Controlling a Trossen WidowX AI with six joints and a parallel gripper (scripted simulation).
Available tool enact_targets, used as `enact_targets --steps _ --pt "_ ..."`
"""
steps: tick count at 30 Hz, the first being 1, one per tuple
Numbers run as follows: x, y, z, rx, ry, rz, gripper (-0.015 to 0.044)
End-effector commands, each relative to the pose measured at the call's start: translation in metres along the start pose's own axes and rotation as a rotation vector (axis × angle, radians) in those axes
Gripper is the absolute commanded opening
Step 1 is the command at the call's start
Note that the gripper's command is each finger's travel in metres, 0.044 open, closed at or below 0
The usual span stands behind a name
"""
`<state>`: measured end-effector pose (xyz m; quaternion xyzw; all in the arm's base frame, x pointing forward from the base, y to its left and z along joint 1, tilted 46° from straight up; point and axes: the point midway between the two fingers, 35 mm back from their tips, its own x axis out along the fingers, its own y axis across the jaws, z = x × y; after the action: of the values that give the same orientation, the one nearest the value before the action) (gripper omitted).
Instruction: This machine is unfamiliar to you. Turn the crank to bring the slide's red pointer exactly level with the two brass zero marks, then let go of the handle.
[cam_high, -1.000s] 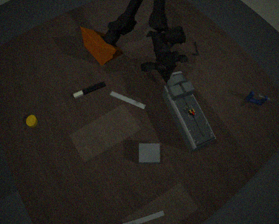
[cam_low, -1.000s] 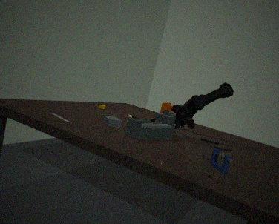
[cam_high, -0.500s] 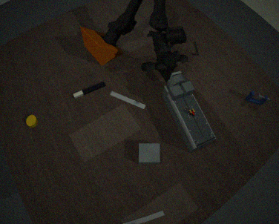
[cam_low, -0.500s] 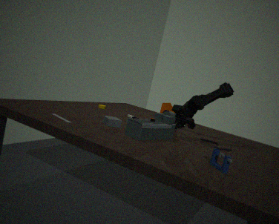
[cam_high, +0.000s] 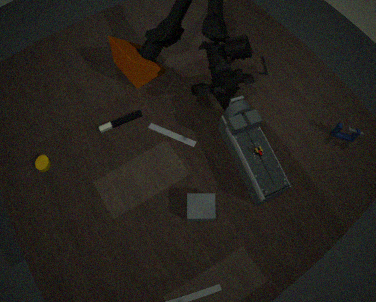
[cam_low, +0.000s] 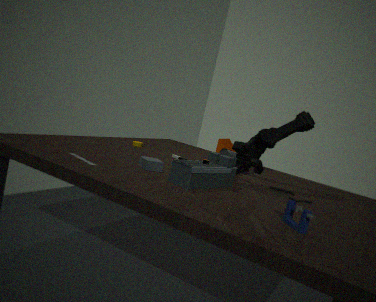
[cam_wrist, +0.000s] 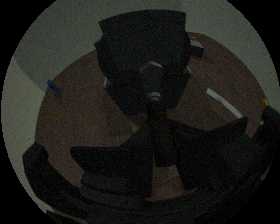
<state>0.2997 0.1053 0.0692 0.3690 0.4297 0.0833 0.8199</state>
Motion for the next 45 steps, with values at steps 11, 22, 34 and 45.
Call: enact_targets --steps 11,22,34,45 --pt "-0.0006 0.0106 0.0003 -0.011 0.007 0.025 0.0000" --pt "-0.0011 0.0120 0.0006 -0.011 0.007 0.025 0.0000" --pt "-0.0016 0.0134 0.0009 -0.011 0.007 0.025 0.0000" --pt "-0.0022 0.0147 0.0012 -0.011 0.007 0.025 0.0000"
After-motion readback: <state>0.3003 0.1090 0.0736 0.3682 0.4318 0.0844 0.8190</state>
